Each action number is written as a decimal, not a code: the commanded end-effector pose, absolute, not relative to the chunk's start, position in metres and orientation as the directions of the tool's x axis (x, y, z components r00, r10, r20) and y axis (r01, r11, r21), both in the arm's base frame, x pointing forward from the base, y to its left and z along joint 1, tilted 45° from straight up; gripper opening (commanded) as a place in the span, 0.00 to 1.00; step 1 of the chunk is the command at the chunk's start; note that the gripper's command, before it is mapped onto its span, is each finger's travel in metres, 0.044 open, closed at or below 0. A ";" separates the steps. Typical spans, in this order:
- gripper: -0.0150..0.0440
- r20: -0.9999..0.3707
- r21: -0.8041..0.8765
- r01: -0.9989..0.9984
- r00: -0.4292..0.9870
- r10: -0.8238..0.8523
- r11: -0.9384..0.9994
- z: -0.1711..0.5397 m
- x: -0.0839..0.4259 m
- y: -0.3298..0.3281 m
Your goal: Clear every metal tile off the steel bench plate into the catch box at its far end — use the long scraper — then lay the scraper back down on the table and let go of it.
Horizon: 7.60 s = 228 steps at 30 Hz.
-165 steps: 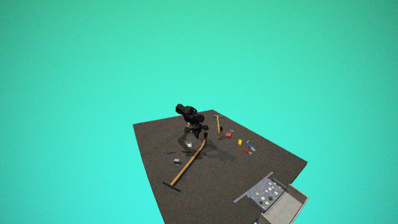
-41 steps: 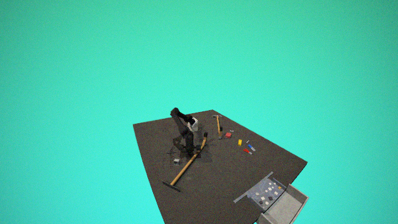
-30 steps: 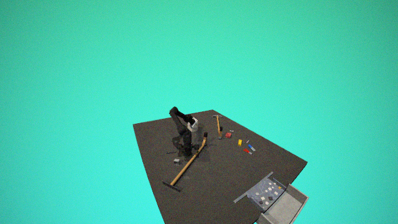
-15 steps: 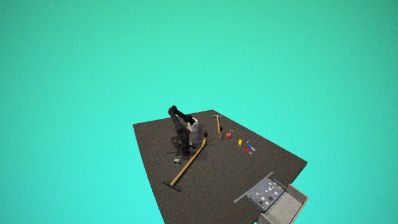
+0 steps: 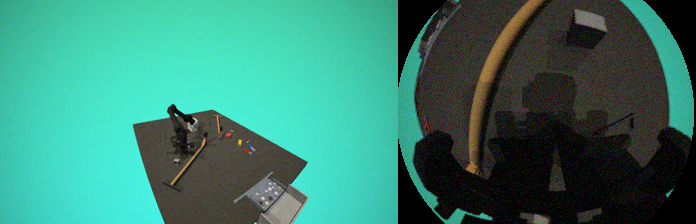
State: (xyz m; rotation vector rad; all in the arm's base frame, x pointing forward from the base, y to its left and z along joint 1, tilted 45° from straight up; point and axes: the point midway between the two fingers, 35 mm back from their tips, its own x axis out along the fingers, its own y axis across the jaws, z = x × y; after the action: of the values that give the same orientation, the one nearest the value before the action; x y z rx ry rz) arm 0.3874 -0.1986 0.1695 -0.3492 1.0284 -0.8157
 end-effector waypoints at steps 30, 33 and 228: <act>0.25 -0.621 -0.609 0.430 0.263 -0.738 0.666 0.177 0.332 -0.212; 0.25 -0.621 -0.609 0.430 0.263 -0.738 0.666 0.177 0.327 -0.213; 0.25 -0.755 0.624 -0.206 0.089 -0.649 -0.754 0.043 0.321 0.164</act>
State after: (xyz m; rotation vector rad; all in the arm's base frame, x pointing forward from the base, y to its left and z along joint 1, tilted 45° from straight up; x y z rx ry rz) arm 0.3254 0.1515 0.0529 2.1062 -0.9536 -1.6967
